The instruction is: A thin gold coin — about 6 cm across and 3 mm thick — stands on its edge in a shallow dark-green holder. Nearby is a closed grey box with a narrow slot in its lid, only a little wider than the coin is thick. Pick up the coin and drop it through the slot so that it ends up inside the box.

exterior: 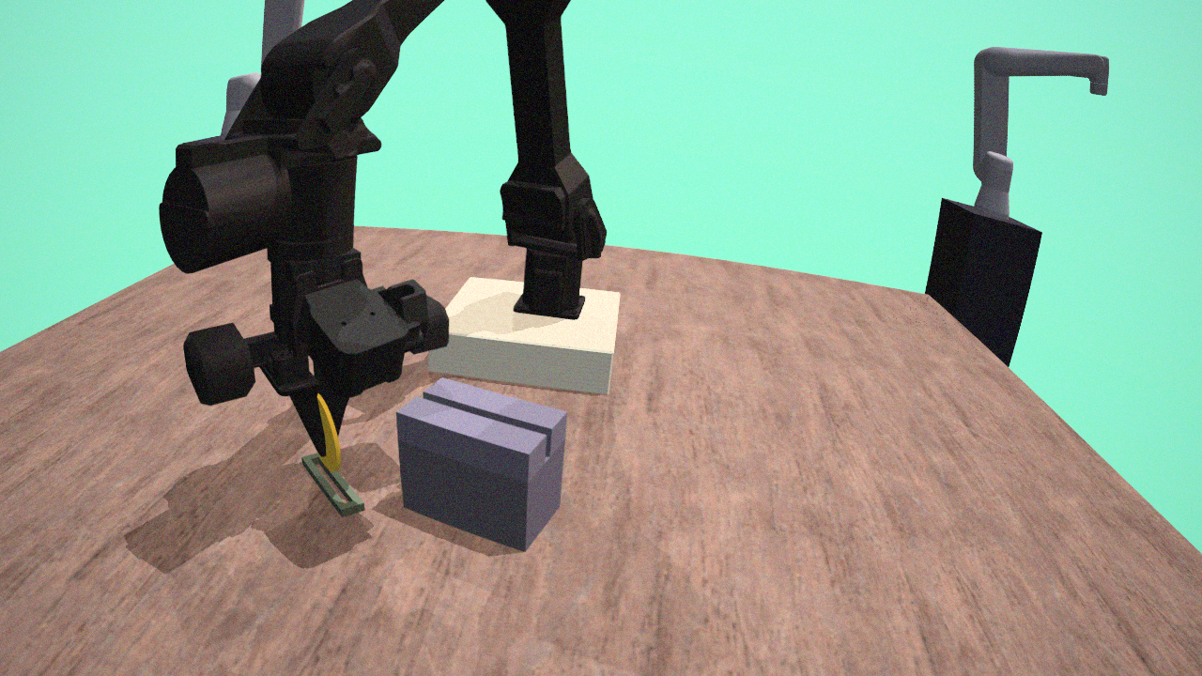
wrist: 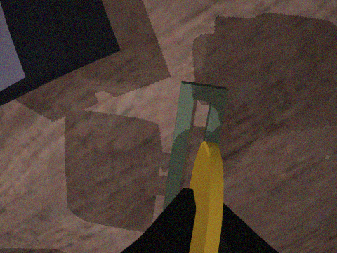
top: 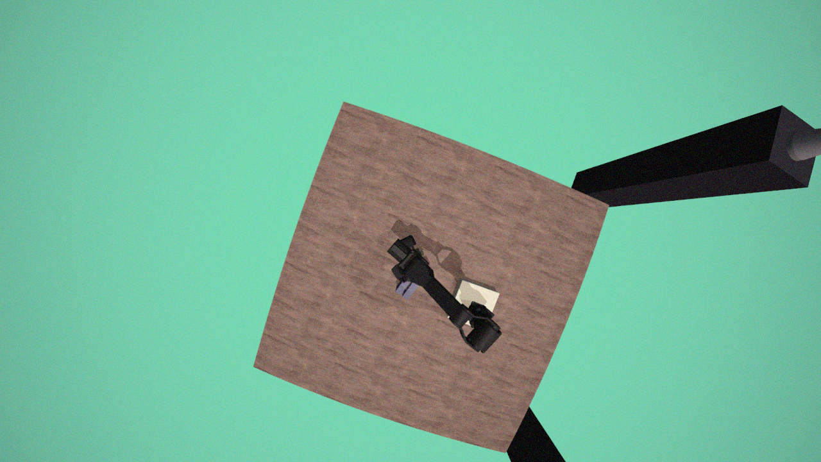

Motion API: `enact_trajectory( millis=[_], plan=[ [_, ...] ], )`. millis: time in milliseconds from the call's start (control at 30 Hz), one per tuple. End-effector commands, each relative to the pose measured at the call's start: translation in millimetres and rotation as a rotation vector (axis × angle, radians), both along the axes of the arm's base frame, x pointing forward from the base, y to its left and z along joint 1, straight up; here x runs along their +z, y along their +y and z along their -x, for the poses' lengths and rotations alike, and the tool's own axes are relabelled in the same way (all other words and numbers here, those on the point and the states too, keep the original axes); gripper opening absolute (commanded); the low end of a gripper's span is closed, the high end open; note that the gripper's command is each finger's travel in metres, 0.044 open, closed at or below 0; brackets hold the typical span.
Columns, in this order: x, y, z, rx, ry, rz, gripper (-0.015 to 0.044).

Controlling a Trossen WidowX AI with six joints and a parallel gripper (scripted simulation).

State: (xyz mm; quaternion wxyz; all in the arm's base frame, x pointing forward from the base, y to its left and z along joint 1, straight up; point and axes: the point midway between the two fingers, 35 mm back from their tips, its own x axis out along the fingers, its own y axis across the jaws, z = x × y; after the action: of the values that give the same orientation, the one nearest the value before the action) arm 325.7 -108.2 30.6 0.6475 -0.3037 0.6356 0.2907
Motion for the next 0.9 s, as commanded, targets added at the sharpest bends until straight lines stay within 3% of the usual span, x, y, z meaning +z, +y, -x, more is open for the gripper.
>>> enact_trajectory(
  millis=[0,867],
  plan=[
    [11.3,-0.4,-2.5,-0.002,-0.007,-0.002,0.0],
    [75.7,0.6,1.9,-0.002,-0.007,-0.002,0.0]
  ],
)
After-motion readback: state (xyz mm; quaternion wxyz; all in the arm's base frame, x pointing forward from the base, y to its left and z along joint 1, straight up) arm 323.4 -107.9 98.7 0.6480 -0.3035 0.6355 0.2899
